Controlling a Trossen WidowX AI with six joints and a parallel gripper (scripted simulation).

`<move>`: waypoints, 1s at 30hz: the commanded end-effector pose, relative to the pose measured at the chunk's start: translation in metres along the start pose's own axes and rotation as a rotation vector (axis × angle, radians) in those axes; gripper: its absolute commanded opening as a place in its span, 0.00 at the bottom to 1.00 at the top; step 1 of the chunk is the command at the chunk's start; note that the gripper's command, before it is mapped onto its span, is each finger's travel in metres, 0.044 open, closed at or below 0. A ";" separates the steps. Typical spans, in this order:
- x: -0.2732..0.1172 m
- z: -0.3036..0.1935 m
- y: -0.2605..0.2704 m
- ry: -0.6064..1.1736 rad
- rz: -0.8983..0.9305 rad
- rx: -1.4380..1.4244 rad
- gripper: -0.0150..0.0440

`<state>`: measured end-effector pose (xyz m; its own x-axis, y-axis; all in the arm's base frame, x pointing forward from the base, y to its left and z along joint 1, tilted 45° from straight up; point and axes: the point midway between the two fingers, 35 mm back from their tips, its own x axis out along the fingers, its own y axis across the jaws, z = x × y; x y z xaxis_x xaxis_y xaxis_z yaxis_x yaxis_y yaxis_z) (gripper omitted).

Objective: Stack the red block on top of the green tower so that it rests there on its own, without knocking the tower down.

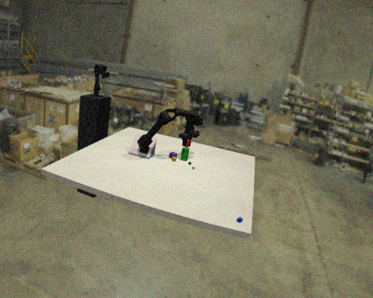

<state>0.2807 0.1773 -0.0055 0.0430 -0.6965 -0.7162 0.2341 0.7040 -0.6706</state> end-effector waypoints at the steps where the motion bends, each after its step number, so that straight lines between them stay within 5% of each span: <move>1: 0.000 -0.004 0.009 0.000 0.003 0.008 0.25; 30: 0.023 -0.003 0.009 0.000 0.003 0.009 0.25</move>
<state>0.2806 0.1686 -0.0288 0.0405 -0.6942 -0.7187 0.2469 0.7039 -0.6660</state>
